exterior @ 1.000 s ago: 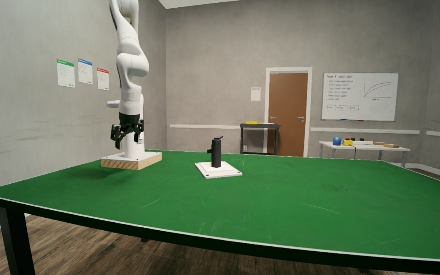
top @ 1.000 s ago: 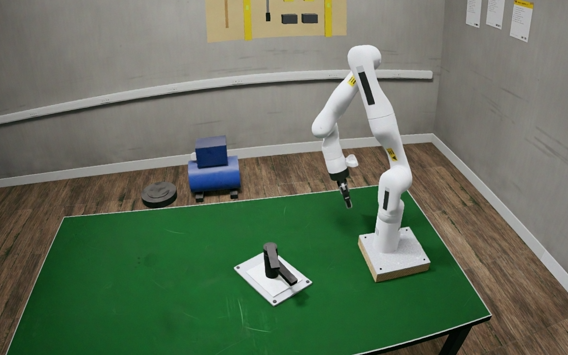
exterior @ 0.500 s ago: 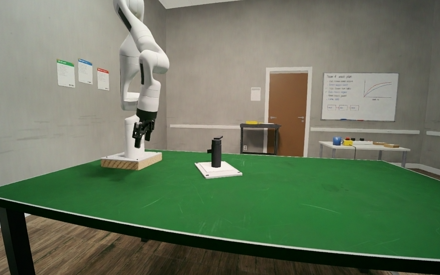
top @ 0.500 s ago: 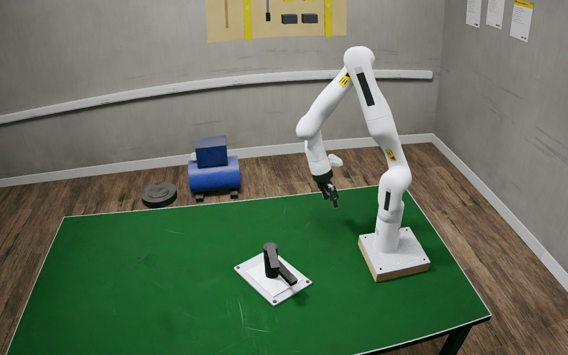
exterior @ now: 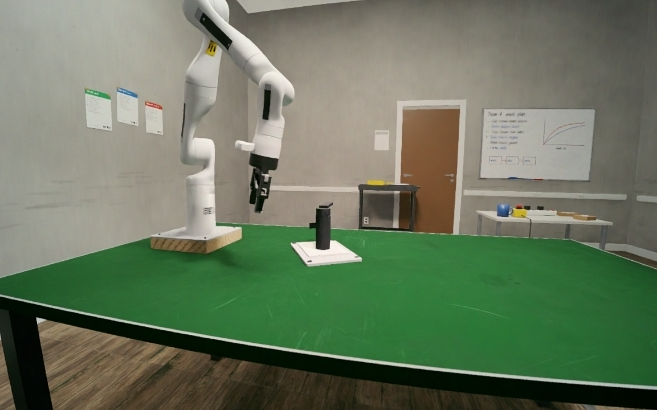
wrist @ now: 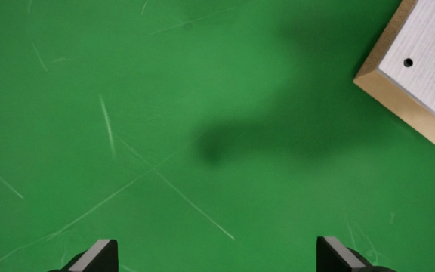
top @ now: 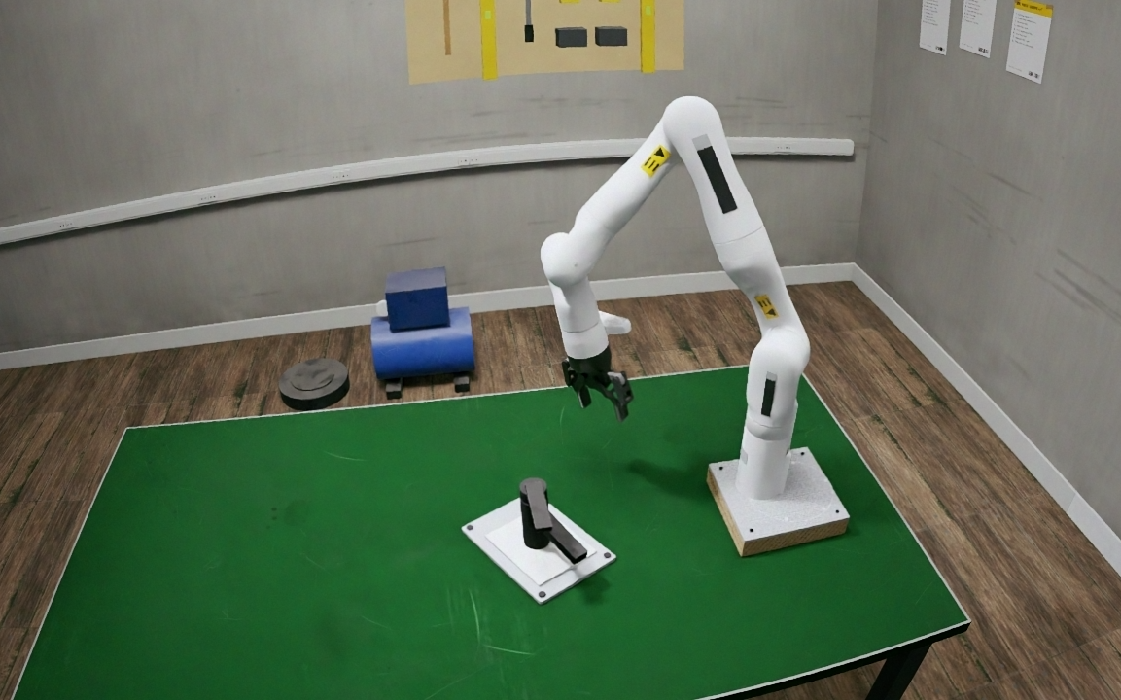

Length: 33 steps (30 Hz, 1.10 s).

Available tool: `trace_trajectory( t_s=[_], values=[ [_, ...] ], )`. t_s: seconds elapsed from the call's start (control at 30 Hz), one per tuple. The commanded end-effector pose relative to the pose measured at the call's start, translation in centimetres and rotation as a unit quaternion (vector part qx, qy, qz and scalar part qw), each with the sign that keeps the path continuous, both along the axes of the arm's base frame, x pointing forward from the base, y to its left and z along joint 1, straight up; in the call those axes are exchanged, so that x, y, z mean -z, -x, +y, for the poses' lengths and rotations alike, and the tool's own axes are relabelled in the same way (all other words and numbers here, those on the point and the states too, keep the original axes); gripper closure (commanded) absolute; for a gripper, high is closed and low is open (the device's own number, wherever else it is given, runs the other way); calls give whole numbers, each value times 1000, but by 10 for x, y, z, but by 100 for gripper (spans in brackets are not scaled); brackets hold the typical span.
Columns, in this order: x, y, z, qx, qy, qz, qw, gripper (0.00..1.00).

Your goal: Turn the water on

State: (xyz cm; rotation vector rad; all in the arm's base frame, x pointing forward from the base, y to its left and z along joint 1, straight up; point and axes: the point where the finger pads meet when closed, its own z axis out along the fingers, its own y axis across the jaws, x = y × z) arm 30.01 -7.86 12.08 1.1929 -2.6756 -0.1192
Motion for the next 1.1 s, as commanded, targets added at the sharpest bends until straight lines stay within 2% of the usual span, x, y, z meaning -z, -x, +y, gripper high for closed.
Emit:
trace_trajectory(
  t_s=[0.0,0.07,0.1,0.3,0.57,0.63,0.67,0.83,1.07],
  values=[
    [-5,-28,31,-67,-5,-12,998,0],
    [-5,-28,31,-67,-5,-12,998,0],
    [-10,-42,51,-109,-9,-20,994,0],
    [-18,-60,82,-168,-15,-33,985,0],
    [-35,-84,145,-272,-28,-55,960,0],
    [-35,-84,145,-272,-28,-55,960,0],
    [-41,-90,167,-305,-33,-62,950,0],
    [-49,-95,196,-346,-39,-71,935,0],
    [-66,-99,254,-422,-53,-89,901,0]
  ],
)
